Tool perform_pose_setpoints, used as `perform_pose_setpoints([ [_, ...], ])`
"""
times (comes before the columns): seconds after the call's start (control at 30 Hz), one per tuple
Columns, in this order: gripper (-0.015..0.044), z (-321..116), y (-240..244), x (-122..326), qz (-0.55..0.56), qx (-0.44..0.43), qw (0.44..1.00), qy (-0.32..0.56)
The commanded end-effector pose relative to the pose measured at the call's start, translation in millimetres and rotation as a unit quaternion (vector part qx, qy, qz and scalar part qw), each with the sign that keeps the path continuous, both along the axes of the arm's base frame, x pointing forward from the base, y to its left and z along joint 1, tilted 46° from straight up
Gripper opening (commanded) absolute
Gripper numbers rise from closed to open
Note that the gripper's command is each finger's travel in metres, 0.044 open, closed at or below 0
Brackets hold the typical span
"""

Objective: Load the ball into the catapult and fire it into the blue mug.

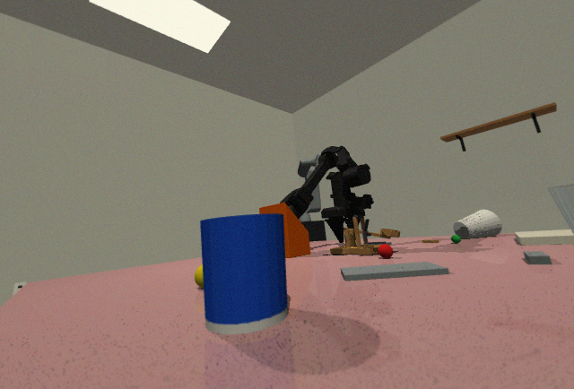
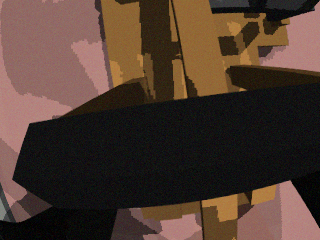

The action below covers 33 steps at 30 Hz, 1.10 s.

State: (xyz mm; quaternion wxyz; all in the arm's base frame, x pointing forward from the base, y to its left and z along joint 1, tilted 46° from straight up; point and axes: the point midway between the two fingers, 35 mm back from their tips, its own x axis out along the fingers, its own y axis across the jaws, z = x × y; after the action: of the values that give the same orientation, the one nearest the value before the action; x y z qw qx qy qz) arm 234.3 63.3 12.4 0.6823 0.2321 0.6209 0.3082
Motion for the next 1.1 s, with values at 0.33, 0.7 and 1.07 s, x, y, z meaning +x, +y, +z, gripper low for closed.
perform_pose_setpoints([
  [0.33,0.0177,-0.4,0.4,-0.1,0.000,0.000,1.000,0.000],
  [0.7,0.0000,21.1,-22.4,-0.4,0.000,-0.001,1.000,0.001],
  [1.07,0.0000,7.1,-76.2,11.4,0.044,-0.018,0.998,-0.047],
])
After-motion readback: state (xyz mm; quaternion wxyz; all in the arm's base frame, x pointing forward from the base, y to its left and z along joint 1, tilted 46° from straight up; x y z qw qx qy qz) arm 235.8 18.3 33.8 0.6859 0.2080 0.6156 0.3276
